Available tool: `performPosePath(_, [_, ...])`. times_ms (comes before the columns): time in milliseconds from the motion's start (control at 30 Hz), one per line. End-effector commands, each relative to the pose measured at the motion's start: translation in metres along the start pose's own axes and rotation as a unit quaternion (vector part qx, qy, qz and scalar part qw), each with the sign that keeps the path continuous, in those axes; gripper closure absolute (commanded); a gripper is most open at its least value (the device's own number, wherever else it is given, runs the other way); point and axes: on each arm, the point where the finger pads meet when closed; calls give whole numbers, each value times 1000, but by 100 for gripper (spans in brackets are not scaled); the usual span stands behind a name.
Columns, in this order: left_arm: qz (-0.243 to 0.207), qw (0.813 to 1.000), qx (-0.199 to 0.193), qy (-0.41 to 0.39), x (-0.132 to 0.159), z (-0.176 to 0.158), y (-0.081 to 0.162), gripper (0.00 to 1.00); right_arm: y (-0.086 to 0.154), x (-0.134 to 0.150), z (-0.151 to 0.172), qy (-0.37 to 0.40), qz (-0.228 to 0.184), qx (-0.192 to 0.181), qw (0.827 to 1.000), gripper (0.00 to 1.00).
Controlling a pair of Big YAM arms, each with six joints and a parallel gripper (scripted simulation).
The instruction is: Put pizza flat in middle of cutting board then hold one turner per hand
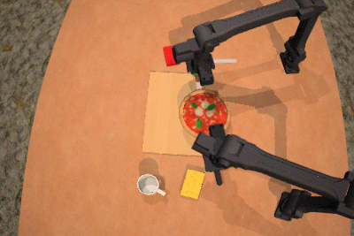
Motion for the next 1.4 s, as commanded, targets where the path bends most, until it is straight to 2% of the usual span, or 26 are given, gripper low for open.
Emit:
performPosePath(0, [-6,1000,-13,-1,-10,25,15,94,40,6,-27,1,-13,42,999,94])
performPosePath(133, [-10,1000,-17,1,-16,39,17,94,33,5,-38,7,-11,33,999,94])
performPosePath(300, [-21,999,-27,-4,-26,48,22,94,45,15,-48,2,-11,44,999,94])
performPosePath(333, [-22,999,-28,0,-27,56,18,94,37,17,-52,2,-10,37,999,94])
performPosePath(400, [-14,1000,-15,2,-27,58,17,94,36,23,-62,4,-9,36,999,94])
performPosePath(533, [-16,1000,-24,2,-33,73,10,94,37,31,-70,2,-10,39,999,94])
performPosePath(633, [-7,1000,-14,-4,-38,73,13,94,33,34,-76,0,-8,33,999,94])
performPosePath(733, [-9,1000,-15,1,-41,88,17,94,37,31,-86,5,-9,34,999,94])
performPosePath(767, [-10,1000,-16,2,-41,88,18,94,45,25,-85,8,-11,45,999,94])
performPosePath(833, [-10,1000,-16,2,-41,88,18,94,45,25,-85,8,-11,45,999,94])
performPosePath(867, [-22,999,-30,-3,-48,92,29,94,54,40,-91,2,-10,51,999,94])
performPosePath(900, [-15,1000,-17,1,-46,96,19,94,41,43,-96,1,-8,40,999,94])
performPosePath(1033, [-22,999,-30,1,-56,115,15,94,39,52,-111,2,-8,41,999,94])
performPosePath(1100, [-17,1000,-22,2,-55,114,9,94,40,56,-112,1,-8,42,999,94])
performPosePath(1300, [-10,1000,-17,1,-62,131,13,94,37,57,-128,5,-7,36,999,94])
performPosePath(1333, [-19,999,-31,2,-63,130,26,94,45,51,-127,7,-8,44,999,94])
performPosePath(1367, [-19,999,-31,2,-63,130,26,94,45,51,-127,7,-8,44,999,94])
Point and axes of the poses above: on each arm, the point where the finger pads meet when closed, its own y axis back along the fingers, its own z axis across the jaws, x = y × z, and after that the axes turned 5 degrees about -y, right-handed
